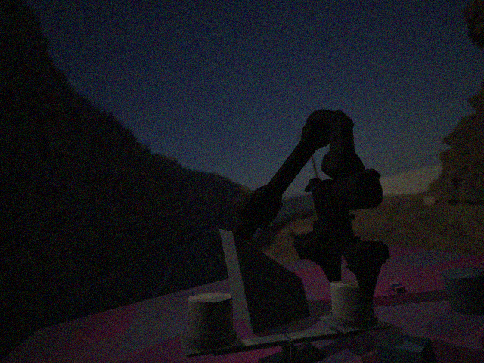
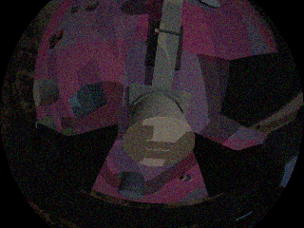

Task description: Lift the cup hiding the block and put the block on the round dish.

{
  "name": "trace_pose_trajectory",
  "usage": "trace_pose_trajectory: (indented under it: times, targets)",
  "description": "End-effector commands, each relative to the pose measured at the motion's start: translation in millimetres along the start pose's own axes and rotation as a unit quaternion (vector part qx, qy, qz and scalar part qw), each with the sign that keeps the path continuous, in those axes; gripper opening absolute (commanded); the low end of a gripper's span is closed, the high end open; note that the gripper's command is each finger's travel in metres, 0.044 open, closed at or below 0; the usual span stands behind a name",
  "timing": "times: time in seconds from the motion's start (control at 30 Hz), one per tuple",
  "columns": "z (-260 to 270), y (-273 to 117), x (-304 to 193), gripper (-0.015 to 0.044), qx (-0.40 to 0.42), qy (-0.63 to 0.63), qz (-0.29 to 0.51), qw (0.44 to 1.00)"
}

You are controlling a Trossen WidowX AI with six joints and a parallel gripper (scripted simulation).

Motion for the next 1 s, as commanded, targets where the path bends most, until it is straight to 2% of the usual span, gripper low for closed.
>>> trace_pose_trajectory:
  times: [0.0,0.33,0.43,0.73,0.97]
  targets:
    - [-2.0,9.0,1.0,0.0440,-0.003,0.003,-0.001,1.000]
    - [-3.2,22.4,0.2,0.0440,-0.002,0.003,0.000,1.000]
    - [-3.2,22.4,0.2,0.0361,-0.002,0.003,0.000,1.000]
    - [-3.2,22.4,0.2,0.0301,-0.002,0.003,0.000,1.000]
    - [-2.3,18.4,0.8,0.0118,-0.002,0.003,-0.001,1.000]
Point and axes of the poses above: the point midway between the two fingers, 35 mm back from their tips, its own y axis out along the fingers, its own z axis across the jaws, x = y × z, the point moved 5 cm from there along -y, back along the fingers, and after that the axes turned 11 degrees about -y, right-handed, at the moved point
